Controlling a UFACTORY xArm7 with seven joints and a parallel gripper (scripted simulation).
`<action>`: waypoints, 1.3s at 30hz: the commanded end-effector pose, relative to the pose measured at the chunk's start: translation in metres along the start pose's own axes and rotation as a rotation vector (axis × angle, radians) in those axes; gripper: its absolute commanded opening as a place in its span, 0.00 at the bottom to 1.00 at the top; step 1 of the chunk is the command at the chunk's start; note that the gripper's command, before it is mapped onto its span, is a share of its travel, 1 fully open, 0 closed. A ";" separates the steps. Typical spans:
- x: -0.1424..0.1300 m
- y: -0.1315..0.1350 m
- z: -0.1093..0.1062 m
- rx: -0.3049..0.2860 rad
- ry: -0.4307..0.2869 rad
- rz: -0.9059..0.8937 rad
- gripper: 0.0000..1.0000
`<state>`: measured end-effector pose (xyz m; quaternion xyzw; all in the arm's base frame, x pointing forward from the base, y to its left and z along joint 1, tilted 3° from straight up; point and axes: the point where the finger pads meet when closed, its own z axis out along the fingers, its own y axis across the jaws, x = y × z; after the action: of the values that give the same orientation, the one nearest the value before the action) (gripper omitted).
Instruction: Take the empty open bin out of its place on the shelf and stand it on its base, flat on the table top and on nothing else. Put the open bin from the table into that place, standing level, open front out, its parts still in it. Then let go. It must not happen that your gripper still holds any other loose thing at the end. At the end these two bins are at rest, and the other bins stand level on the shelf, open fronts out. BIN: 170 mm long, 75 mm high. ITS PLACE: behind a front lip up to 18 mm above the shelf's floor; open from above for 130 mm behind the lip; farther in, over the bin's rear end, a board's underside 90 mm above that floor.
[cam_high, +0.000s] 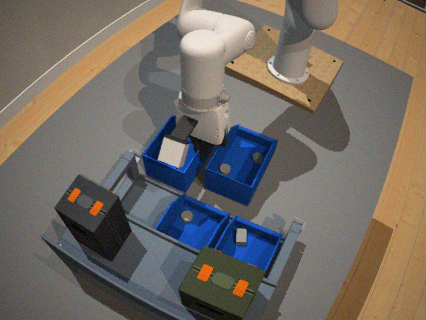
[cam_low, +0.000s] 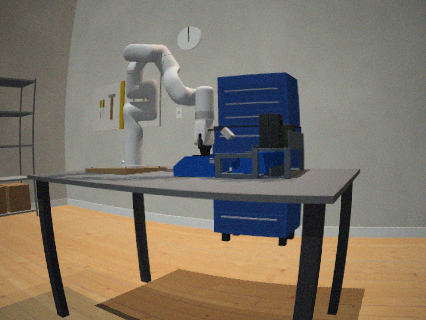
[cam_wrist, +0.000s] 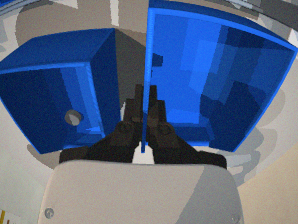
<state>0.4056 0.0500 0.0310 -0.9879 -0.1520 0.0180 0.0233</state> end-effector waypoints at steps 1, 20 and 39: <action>0.001 0.000 -0.001 -0.001 0.003 0.000 0.00; 0.001 0.000 -0.001 -0.001 0.003 0.000 0.00; 0.001 0.000 -0.016 -0.001 0.003 0.000 0.00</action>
<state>0.4058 0.0497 0.0406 -0.9879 -0.1520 0.0184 0.0232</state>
